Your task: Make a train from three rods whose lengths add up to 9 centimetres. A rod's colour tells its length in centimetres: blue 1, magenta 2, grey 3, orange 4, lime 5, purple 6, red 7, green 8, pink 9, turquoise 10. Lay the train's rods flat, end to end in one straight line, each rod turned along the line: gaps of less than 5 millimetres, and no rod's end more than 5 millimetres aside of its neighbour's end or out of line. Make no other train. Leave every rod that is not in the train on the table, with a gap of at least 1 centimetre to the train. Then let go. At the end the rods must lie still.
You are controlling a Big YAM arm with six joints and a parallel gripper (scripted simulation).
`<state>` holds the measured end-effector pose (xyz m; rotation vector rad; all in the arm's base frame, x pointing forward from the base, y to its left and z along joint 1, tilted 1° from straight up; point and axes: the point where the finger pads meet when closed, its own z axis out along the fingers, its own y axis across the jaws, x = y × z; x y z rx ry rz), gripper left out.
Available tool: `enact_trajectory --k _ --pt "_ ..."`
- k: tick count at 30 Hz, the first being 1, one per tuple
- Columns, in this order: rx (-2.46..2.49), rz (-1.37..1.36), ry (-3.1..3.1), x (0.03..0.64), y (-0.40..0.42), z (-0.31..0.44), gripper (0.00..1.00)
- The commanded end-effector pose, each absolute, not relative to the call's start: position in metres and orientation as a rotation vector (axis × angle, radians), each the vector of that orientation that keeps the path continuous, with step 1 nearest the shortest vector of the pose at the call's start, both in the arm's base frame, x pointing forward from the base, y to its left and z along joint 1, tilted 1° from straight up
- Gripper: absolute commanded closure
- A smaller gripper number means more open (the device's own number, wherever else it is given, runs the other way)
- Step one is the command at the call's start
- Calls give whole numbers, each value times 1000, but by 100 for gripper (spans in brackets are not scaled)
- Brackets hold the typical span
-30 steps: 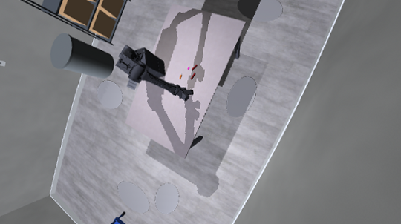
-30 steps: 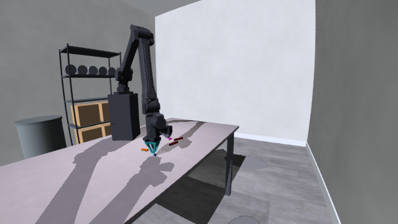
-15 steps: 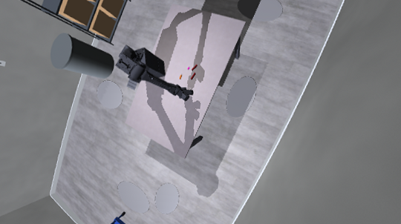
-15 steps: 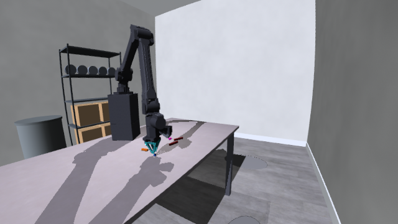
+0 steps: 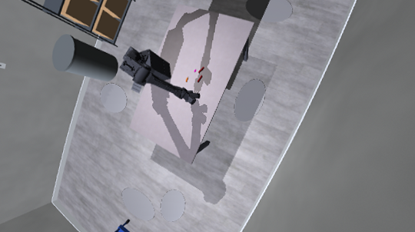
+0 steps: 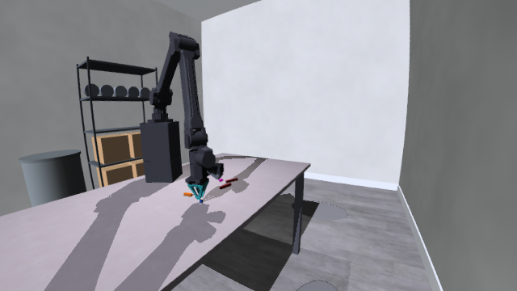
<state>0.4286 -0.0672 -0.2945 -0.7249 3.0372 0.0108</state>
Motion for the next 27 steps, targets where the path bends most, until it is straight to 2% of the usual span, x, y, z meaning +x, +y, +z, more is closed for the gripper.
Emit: enact_trajectory --k 1,27 --pt "-717 3 3019 432 -73 -291 77" --pt "-716 1 3015 438 -73 -306 77"
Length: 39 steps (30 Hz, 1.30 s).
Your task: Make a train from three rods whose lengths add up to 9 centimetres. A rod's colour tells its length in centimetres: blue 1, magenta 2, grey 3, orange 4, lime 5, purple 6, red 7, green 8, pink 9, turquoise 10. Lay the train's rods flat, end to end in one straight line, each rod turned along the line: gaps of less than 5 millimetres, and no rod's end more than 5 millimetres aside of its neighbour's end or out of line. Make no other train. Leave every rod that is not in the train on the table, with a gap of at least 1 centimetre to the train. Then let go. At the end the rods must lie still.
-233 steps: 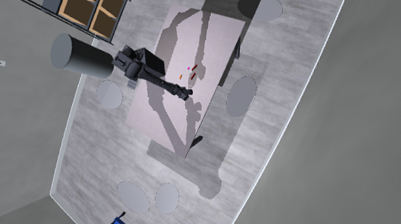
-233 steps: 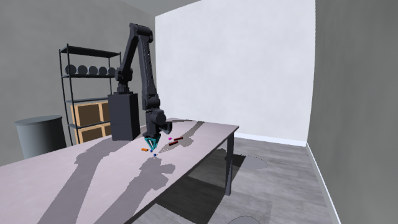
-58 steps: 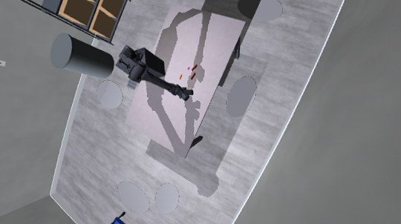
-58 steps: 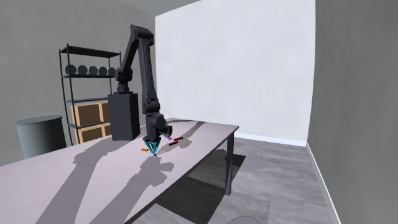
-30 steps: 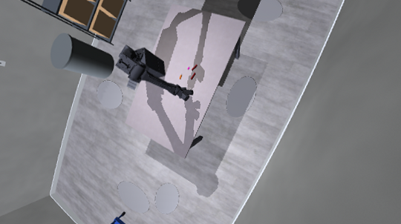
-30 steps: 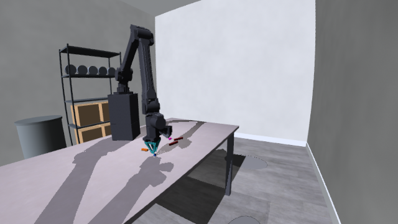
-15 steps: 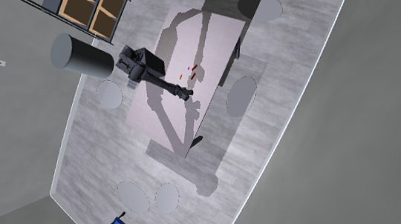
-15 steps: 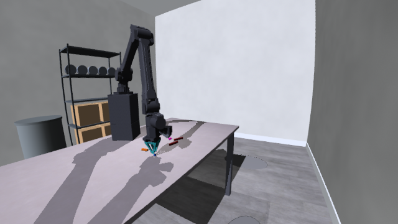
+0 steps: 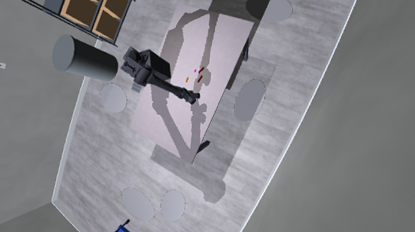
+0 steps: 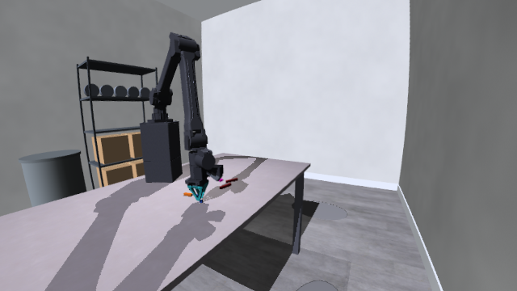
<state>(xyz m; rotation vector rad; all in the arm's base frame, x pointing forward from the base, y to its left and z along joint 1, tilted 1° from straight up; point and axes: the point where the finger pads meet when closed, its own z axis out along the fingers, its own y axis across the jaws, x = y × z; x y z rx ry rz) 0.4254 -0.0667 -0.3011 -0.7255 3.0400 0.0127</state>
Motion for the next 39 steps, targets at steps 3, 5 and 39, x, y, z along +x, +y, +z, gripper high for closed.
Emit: enact_trajectory --k 3,5,39 --pt "-716 1 3015 438 -73 -307 77" --pt "-716 1 3015 438 -73 -309 77" --pt "-716 0 3014 439 -73 -312 77"
